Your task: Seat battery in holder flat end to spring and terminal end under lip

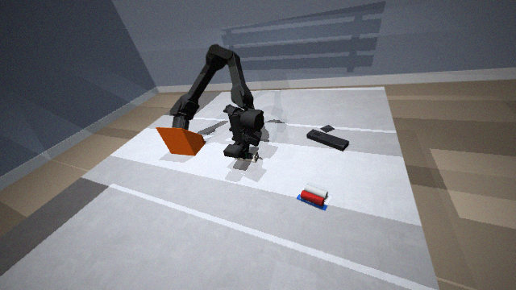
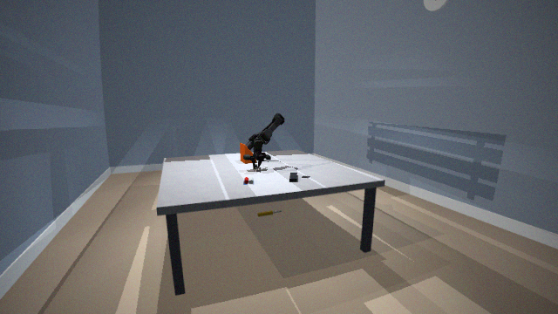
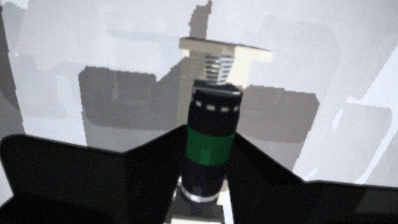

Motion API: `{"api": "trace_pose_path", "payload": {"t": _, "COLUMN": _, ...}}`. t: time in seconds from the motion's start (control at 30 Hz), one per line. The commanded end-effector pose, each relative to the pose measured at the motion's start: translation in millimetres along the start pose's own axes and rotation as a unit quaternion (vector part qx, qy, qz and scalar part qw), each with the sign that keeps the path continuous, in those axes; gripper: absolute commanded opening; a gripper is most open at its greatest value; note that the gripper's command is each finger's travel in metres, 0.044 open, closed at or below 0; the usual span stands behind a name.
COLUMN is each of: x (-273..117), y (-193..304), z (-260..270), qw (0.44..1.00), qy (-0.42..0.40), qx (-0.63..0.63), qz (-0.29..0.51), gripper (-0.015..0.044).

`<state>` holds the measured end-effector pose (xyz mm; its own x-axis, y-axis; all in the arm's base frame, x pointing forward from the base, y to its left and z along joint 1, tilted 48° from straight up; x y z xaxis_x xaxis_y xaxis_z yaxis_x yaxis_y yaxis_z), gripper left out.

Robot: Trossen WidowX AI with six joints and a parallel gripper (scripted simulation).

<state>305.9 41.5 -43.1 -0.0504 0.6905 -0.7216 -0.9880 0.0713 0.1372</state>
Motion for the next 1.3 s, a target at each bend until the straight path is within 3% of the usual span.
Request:
{"api": "trace_pose_path", "payload": {"t": 0.0, "x": 0, "y": 3, "z": 1, "qw": 1.0, "qy": -0.002, "qx": 0.0, "qz": -0.002, "gripper": 0.0081}}
{"api": "trace_pose_path", "payload": {"t": 0.67, "x": 0, "y": 7, "z": 0, "qw": 1.0, "qy": 0.0, "qx": 0.001, "qz": -0.006, "gripper": 0.0081}}
{"api": "trace_pose_path", "payload": {"t": 0.8, "x": 0, "y": 7, "z": 0, "qw": 1.0, "qy": 0.0, "qx": 0.001, "qz": -0.006, "gripper": 0.0183}}
{"api": "trace_pose_path", "payload": {"t": 1.2, "x": -15, "y": 7, "z": -1, "qw": 1.0, "qy": 0.001, "qx": 0.0, "qz": -0.006, "gripper": 0.0183}}
{"api": "trace_pose_path", "payload": {"t": 1.27, "x": -18, "y": 6, "z": -2, "qw": 1.0, "qy": -0.001, "qx": 0.002, "qz": -0.007, "gripper": 0.0235}}
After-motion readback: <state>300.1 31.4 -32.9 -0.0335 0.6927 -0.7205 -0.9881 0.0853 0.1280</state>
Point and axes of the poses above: the point midway between the two fingers, 35 mm back from their tips, its own x axis out along the fingers, its own z axis across the jaws, y = z × x, the point moved 2 cm from there along -x, back along the fingers, and after that the axes turned 8 degrees about x, right-handed, at the moved point
